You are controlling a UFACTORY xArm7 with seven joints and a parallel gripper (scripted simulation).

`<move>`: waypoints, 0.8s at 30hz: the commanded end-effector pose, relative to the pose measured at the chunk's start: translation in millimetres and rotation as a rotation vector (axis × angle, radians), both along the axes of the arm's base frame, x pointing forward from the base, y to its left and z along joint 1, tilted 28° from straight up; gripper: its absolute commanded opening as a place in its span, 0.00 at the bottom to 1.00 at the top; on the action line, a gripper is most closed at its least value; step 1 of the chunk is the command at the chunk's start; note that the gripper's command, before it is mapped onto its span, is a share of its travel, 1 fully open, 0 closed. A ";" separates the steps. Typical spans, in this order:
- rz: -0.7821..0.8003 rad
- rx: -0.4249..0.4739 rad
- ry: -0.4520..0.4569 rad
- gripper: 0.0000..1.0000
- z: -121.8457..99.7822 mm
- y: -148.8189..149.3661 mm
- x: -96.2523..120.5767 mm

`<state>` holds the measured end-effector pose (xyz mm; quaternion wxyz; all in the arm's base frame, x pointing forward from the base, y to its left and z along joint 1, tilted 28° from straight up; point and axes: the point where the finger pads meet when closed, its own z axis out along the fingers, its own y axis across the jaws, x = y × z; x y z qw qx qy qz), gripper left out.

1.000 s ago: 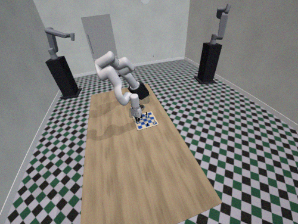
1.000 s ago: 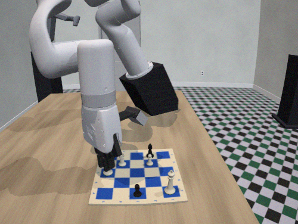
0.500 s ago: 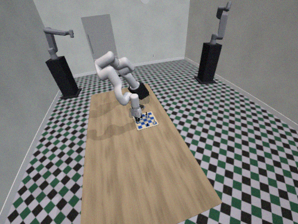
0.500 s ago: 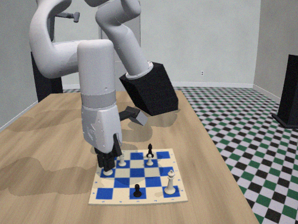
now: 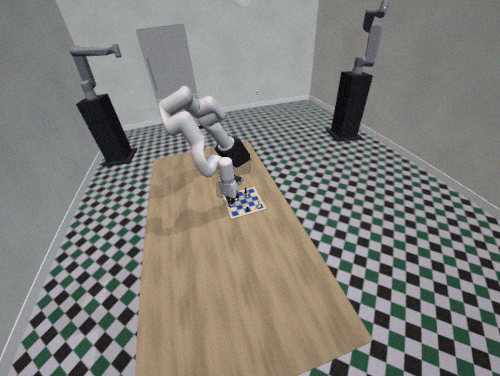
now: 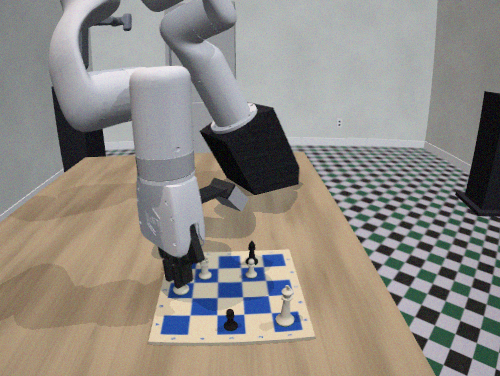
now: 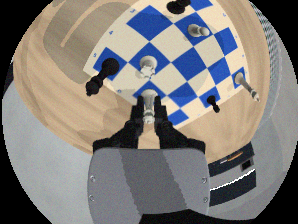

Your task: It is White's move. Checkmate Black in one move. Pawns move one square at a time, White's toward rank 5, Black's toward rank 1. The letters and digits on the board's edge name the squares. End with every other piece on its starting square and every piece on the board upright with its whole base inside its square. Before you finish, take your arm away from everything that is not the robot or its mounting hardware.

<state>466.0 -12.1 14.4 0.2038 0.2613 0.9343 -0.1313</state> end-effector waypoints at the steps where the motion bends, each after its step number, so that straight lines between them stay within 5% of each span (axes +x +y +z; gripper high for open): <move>1: 0.002 0.001 -0.003 0.08 1.1 1.0 1.0; 5: 0.002 0.001 -0.003 0.25 1.1 1.0 1.0; 10: 0.002 0.001 -0.003 0.34 1.1 1.0 1.0; 11: 0.002 0.001 -0.003 0.42 1.1 1.0 1.0; 24: 0.002 0.001 -0.003 0.42 1.9 1.3 0.7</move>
